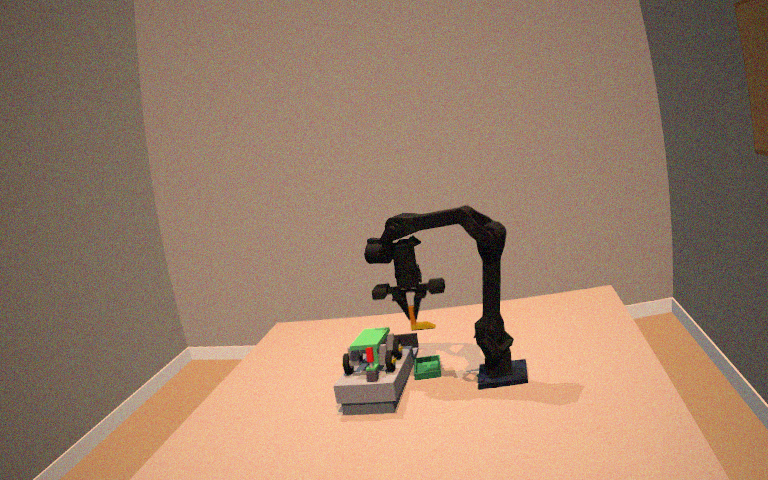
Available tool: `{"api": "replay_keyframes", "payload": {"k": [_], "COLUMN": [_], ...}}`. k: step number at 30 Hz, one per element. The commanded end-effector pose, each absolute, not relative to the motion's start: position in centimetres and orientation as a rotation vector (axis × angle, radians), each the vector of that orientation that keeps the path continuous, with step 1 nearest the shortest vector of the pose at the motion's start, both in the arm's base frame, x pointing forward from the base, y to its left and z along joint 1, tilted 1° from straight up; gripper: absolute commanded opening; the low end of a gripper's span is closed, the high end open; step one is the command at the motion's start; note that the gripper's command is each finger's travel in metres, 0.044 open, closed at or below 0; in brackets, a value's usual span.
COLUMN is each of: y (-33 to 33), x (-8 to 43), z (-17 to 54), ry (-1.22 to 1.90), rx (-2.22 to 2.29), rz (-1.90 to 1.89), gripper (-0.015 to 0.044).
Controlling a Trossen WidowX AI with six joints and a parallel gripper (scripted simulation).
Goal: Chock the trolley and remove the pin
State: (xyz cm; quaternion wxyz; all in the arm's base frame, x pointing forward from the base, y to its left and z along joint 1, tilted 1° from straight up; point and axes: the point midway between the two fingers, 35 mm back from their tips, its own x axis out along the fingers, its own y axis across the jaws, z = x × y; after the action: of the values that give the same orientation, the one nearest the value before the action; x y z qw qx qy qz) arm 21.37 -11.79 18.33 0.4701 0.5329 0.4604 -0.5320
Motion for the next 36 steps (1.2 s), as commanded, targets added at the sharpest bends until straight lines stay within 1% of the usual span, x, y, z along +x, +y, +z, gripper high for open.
{"api": "replay_keyframes", "payload": {"k": [1,14,18,36], "y": [-13.4,-18.9,-19.2,-19.5], "x": [21.6,22.1,22.1,22.1], "z": [18.2,17.8,17.7,17.7], "ry": [1.128,1.124,1.101,0.732], "rx": [1.297,1.293,1.329,1.792], "rz": [-1.307,-1.309,-1.343,-1.770], "gripper": [0.0000,0.0000,0.0000,0.0000]}}
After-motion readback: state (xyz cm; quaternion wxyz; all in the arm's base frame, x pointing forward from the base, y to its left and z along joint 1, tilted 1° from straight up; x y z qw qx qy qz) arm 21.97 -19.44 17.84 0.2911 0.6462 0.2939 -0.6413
